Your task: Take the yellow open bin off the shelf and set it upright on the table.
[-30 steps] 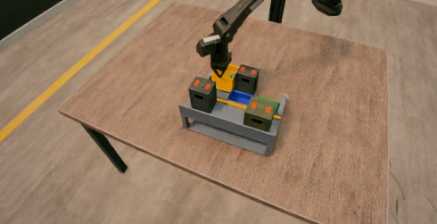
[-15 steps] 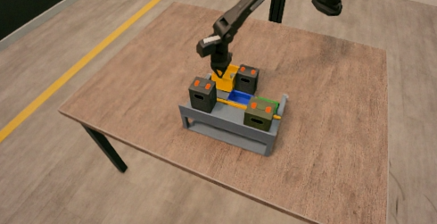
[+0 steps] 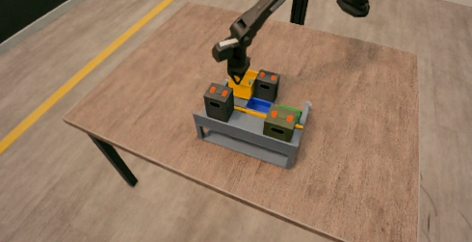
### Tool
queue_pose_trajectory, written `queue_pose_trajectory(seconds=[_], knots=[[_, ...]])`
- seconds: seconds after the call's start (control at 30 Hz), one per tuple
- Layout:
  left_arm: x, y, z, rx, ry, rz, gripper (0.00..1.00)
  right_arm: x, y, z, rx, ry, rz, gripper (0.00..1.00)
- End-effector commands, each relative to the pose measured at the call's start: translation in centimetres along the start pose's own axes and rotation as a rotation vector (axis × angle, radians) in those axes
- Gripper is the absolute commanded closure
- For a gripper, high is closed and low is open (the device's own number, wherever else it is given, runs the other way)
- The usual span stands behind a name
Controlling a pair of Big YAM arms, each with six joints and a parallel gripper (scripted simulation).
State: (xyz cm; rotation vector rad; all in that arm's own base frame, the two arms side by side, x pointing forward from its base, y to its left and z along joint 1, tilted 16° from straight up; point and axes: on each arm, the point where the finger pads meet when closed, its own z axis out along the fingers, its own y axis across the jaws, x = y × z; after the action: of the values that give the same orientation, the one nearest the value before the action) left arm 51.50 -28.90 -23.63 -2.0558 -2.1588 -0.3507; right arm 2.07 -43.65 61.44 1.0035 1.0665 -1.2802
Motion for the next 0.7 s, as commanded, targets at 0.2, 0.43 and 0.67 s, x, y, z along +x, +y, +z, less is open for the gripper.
queue_pose_trajectory(seconds=[0.2,0.43,0.67], knots=[[-0.41,2.15,-0.11,-0.027,-0.018,-0.015,0.57,-1.38,-0.33,-0.66,0.007,-0.042,0.011,0.0],[-0.2,1.79,0.13,-0.02,-0.014,-0.013,0.57,-1.38,-0.33,-0.66,0.007,-0.042,0.011,0.0],[-0.06,1.57,0.08,-0.019,-0.013,-0.012,0.57,-1.38,-0.33,-0.66,0.007,-0.042,0.011,0.0]])
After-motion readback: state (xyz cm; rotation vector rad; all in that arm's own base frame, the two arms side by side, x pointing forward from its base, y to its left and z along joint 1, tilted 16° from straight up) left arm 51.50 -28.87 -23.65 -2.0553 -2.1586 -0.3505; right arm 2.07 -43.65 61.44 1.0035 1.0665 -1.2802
